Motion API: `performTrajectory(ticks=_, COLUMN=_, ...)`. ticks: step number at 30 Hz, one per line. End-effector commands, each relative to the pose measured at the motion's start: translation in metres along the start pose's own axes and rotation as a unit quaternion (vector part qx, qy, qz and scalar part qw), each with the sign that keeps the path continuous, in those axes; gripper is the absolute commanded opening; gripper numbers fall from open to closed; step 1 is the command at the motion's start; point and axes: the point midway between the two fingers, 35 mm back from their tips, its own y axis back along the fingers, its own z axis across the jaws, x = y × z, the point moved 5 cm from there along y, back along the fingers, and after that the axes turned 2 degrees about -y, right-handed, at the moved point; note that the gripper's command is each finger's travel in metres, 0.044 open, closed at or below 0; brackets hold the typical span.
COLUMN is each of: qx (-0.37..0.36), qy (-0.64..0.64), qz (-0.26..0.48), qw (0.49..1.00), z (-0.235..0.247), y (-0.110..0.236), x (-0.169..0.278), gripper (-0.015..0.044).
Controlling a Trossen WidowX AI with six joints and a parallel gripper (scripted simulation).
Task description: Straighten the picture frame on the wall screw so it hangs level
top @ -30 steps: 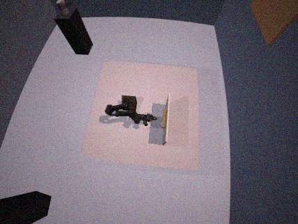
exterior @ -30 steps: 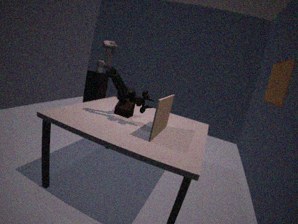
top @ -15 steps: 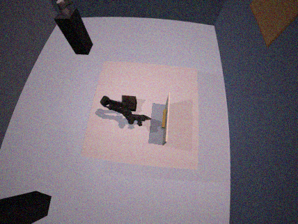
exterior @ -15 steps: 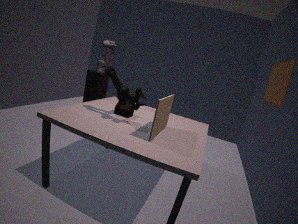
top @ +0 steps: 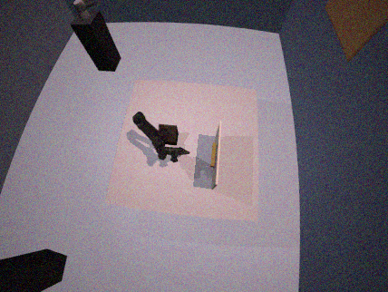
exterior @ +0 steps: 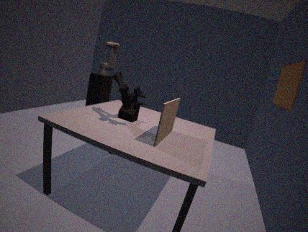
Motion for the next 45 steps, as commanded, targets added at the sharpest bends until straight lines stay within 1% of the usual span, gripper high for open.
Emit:
performTrajectory(ticks=1, qx=0.001, qy=-0.008, qz=0.002, qw=1.000, z=0.0003, y=0.0040, x=0.0026, gripper=0.0260)
performTrajectory(ticks=45, qx=0.001, qy=-0.008, qz=0.002, qw=1.000, z=0.0003, y=0.0040, x=0.0026, gripper=0.0260)
